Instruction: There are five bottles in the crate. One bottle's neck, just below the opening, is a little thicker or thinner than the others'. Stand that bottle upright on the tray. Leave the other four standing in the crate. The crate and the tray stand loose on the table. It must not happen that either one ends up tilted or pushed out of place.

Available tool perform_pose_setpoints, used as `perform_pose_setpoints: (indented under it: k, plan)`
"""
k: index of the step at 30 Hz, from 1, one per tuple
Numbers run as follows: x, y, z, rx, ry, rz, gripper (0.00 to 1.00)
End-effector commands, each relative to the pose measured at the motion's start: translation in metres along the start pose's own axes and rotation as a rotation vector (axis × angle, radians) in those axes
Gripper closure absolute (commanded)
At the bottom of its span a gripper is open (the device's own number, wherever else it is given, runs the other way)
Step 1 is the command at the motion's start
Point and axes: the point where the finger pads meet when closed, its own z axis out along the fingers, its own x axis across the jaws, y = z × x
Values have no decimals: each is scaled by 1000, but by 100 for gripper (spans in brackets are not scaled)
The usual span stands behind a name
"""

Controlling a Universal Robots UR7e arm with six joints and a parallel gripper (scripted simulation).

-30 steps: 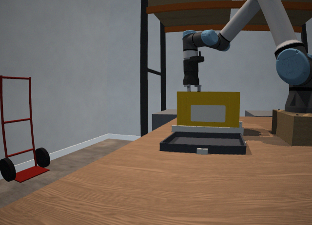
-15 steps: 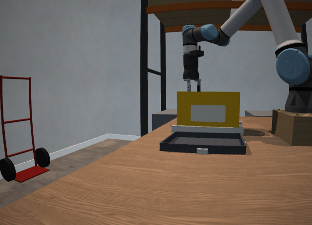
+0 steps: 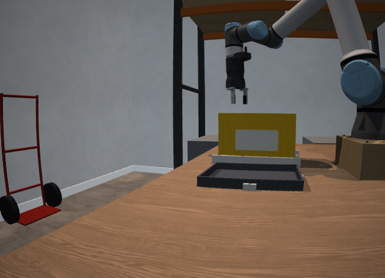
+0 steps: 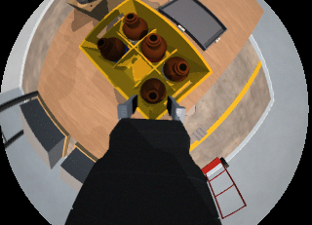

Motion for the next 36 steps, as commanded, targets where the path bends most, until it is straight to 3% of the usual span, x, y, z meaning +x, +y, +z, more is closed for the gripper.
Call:
perform_pose_setpoints:
  k: [1, 9, 10, 36]
  plan:
    - [0, 0, -9, -1, 0, 0, 0]
    - [0, 0, -12, -1, 0, 0, 0]
    - [0, 0, -12, -1, 0, 0, 100]
    - [0, 0, -12, -1, 0, 0, 100]
